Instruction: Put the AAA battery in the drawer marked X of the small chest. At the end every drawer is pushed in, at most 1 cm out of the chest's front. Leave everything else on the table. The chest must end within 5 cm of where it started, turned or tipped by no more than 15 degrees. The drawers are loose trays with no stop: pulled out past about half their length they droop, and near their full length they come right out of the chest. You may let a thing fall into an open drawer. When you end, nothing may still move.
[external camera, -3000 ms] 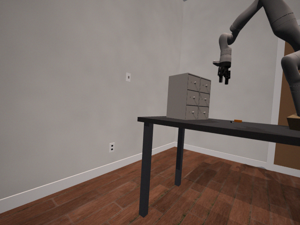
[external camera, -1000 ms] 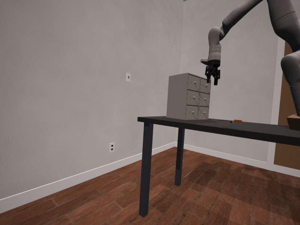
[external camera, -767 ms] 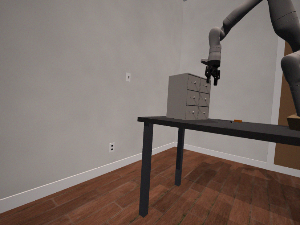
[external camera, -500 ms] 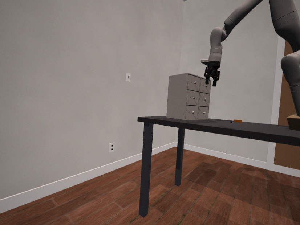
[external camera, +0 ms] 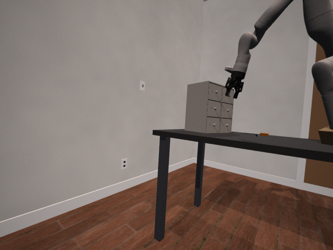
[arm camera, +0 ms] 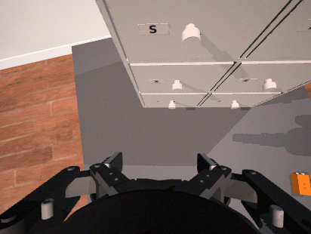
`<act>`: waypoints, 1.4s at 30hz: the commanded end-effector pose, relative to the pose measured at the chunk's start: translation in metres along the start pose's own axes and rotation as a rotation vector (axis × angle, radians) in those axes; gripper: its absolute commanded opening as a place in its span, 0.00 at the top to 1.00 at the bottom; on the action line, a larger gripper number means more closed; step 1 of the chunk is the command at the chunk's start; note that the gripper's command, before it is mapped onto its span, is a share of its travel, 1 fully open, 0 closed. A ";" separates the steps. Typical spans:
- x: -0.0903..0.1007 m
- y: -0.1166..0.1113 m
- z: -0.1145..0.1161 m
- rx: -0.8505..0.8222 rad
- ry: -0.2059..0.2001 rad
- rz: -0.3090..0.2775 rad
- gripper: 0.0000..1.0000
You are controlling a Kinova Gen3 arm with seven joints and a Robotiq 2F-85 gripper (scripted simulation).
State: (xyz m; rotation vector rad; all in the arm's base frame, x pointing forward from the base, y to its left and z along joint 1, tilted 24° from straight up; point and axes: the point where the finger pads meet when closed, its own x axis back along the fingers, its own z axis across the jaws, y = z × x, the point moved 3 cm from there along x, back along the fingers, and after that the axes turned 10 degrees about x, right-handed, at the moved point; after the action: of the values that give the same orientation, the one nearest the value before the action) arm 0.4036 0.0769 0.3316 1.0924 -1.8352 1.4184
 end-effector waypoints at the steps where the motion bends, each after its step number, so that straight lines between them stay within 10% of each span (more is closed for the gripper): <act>1: -0.004 0.005 0.000 0.006 0.010 0.029 0.00; 42: -0.066 -0.005 -0.001 0.002 0.094 0.535 0.00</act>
State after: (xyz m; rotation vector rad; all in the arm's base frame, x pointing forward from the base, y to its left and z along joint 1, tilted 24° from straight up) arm 0.4412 0.0808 0.2900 0.5234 -2.1331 1.7221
